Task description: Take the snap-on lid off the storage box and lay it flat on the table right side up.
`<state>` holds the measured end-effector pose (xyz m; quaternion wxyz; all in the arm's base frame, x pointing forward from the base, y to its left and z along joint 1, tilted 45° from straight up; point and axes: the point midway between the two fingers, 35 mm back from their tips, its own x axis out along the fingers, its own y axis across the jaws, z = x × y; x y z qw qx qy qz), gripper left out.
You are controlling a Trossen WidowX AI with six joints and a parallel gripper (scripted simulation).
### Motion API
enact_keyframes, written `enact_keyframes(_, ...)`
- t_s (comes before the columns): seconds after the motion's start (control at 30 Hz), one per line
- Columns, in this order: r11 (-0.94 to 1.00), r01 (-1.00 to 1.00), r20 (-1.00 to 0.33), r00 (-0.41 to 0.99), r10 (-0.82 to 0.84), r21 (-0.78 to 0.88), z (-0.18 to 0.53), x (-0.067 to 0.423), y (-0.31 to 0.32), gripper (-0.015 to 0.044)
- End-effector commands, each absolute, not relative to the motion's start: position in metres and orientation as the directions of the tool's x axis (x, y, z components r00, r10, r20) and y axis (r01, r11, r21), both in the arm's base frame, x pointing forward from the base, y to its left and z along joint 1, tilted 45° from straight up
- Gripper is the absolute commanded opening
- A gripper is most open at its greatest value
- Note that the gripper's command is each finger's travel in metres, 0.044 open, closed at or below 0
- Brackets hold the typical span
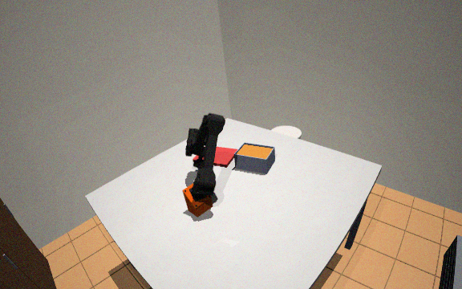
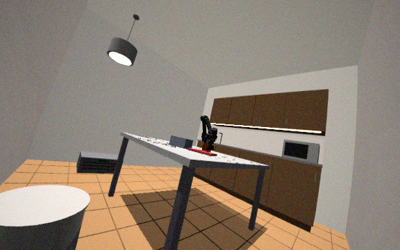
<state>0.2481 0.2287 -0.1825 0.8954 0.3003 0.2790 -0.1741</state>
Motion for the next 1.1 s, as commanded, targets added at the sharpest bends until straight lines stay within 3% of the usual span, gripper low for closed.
enact_keyframes(0.0, 0.76, 0.481, -0.605, 0.783, -0.148, 0.437, -0.181, 0.24, 0.224, 0.044)
enact_keyframes(1.07, 0.76, 0.483, -0.608, 0.78, -0.148, 0.435, -0.169, 0.19, 0.211, 0.044)
